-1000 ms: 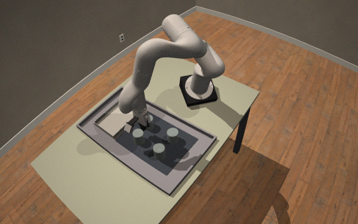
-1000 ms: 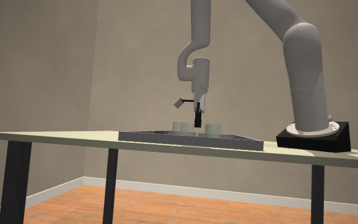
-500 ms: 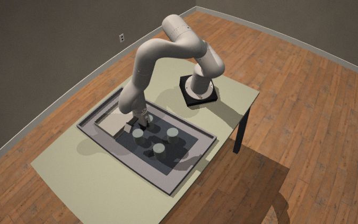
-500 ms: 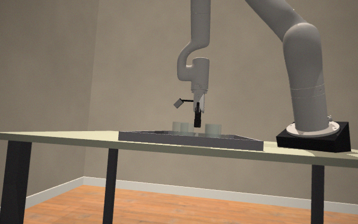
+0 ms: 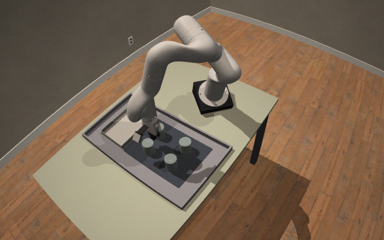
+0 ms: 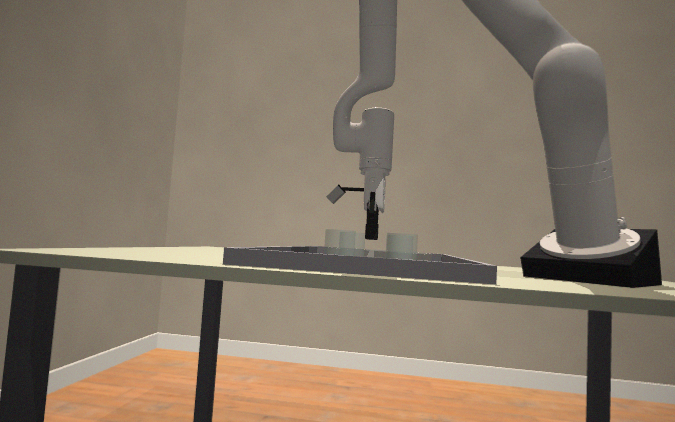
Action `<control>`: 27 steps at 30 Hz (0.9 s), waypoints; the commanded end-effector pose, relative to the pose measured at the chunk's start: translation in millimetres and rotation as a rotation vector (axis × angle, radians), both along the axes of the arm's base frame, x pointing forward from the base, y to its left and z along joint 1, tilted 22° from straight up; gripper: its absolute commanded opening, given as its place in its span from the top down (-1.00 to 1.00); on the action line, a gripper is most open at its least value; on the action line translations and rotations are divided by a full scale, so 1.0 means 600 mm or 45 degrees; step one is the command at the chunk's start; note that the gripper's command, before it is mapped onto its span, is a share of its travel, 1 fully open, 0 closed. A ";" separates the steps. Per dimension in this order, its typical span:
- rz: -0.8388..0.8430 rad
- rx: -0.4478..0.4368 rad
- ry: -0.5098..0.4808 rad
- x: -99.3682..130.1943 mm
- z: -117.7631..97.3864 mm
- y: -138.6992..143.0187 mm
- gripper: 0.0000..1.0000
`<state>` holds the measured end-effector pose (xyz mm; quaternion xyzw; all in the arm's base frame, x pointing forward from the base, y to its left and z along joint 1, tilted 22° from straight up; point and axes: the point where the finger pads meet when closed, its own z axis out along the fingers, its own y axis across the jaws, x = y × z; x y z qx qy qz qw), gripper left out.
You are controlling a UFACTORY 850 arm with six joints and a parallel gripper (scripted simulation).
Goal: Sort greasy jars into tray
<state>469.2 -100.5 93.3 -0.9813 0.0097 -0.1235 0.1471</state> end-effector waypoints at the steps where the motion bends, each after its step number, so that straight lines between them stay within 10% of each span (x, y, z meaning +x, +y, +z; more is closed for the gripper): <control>1: 0.000 -0.001 -0.002 0.001 0.001 -0.001 1.00; 27: 0.000 -0.001 -0.002 0.005 0.007 -0.002 1.00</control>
